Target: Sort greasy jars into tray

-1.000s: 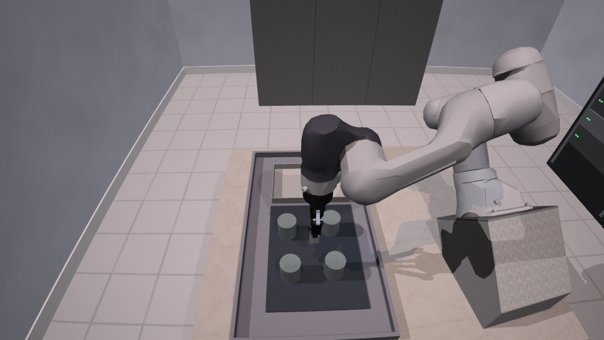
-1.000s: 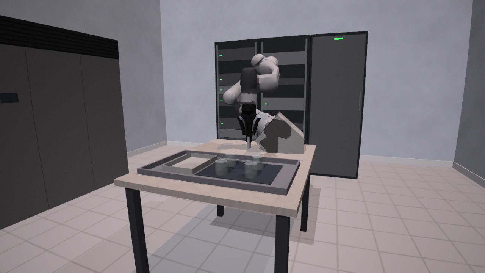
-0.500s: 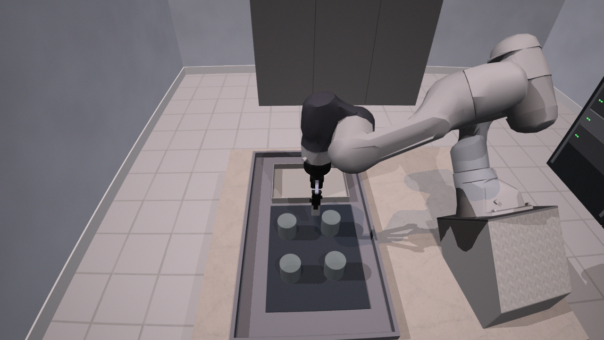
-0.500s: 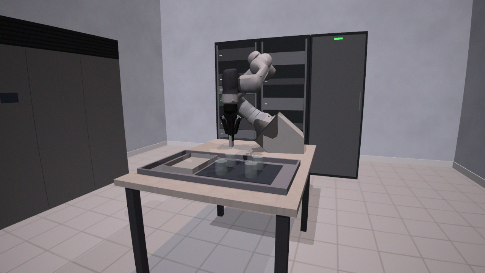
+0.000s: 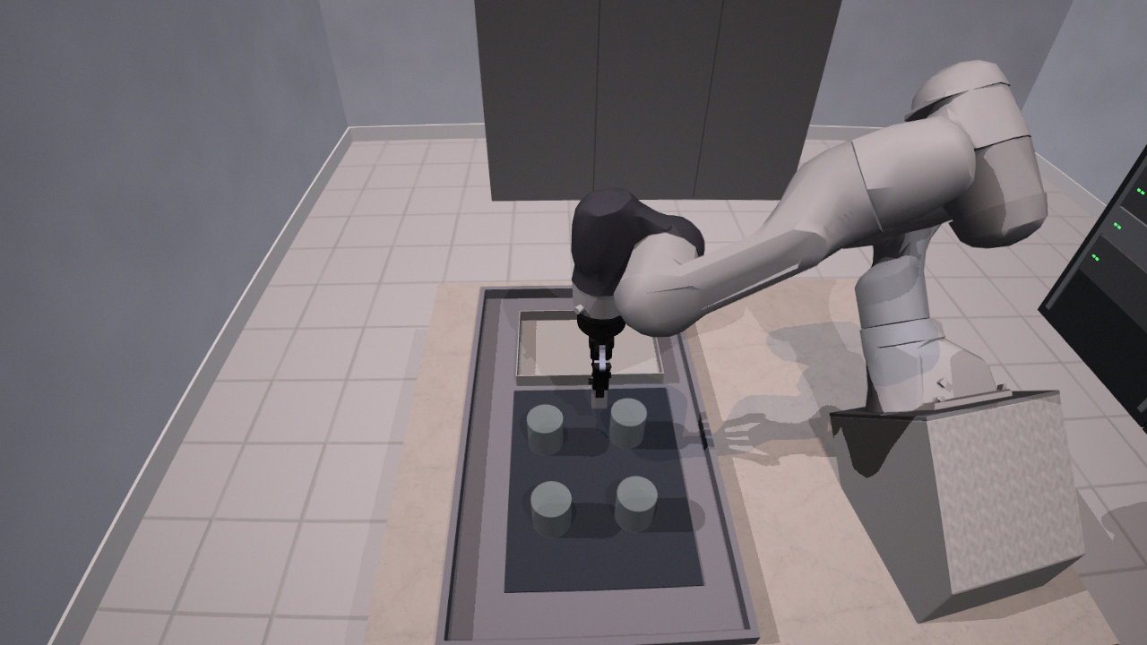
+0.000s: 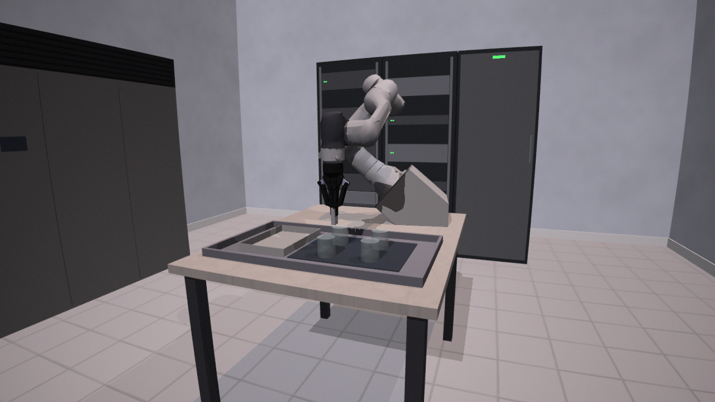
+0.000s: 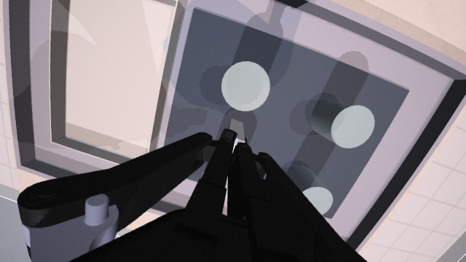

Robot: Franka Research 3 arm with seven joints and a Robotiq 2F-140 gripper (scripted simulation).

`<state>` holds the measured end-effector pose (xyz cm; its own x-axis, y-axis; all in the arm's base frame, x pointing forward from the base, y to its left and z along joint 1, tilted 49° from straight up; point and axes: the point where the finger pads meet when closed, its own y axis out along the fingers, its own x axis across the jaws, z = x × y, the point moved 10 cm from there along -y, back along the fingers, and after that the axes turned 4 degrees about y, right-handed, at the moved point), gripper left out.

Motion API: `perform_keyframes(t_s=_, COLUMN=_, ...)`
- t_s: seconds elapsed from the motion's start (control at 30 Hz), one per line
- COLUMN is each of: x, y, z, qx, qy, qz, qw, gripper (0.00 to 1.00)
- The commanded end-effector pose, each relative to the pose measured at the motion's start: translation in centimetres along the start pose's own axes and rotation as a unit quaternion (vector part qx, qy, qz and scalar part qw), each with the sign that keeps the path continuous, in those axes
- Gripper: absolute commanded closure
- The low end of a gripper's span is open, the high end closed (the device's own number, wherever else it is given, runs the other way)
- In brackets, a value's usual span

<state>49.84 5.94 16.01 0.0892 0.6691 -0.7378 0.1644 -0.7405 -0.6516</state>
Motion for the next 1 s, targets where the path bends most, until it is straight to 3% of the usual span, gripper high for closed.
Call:
perform_keyframes(t_s=0.0, x=-0.1, y=1.6, z=-0.5, qx=-0.011, qy=-0.017, qz=-0.002, qw=1.000, gripper=1.00)
perform_keyframes(t_s=0.17, x=-0.1, y=4.0, z=-0.5, qx=-0.011, qy=-0.017, qz=-0.002, qw=1.000, gripper=1.00)
perform_keyframes(t_s=0.97, x=-0.1, y=4.0, z=-0.4, qx=-0.011, qy=-0.017, qz=-0.002, qw=1.000, gripper=1.00)
